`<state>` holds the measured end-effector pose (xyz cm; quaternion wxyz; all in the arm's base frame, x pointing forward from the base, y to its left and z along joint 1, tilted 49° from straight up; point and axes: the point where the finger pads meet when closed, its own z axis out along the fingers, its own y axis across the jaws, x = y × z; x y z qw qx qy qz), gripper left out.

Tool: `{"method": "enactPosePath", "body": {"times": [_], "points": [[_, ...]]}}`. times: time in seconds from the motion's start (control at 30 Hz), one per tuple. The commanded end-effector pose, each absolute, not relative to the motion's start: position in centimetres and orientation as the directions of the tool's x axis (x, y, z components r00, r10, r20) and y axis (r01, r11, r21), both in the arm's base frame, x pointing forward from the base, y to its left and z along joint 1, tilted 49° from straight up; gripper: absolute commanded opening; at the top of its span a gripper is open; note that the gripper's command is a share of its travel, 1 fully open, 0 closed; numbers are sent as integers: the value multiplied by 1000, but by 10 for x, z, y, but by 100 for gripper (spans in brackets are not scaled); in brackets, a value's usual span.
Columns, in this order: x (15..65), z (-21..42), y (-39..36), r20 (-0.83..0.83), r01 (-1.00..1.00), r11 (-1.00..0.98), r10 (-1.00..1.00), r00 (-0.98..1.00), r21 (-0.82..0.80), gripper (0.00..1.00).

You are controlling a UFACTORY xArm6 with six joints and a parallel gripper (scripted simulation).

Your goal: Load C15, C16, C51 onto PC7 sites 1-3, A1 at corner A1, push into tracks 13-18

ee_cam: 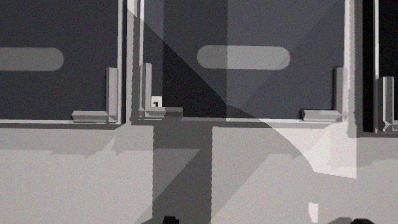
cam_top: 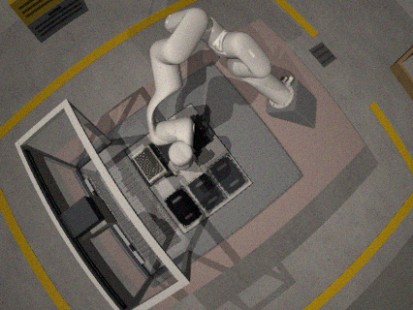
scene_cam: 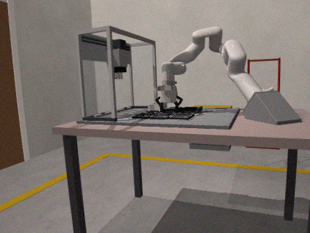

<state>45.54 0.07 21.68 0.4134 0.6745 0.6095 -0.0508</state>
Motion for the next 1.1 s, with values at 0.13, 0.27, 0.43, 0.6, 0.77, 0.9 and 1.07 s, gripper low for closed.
{"method": "enactPosePath", "body": {"times": [0.13,0.27,0.43,0.6,0.77,0.9,1.07], "points": [[455,219,-1,-571,863,85,781,252,498,100],[455,221,-2,-571,863,85,781,252,498,100],[454,222,-4,-571,863,85,781,252,498,100],[453,223,-6,-571,863,85,781,252,498,100],[453,224,-8,-571,863,85,781,252,498,100],[452,225,-9,-571,863,85,781,252,498,100],[452,227,-11,-571,863,85,781,252,498,100]]}}
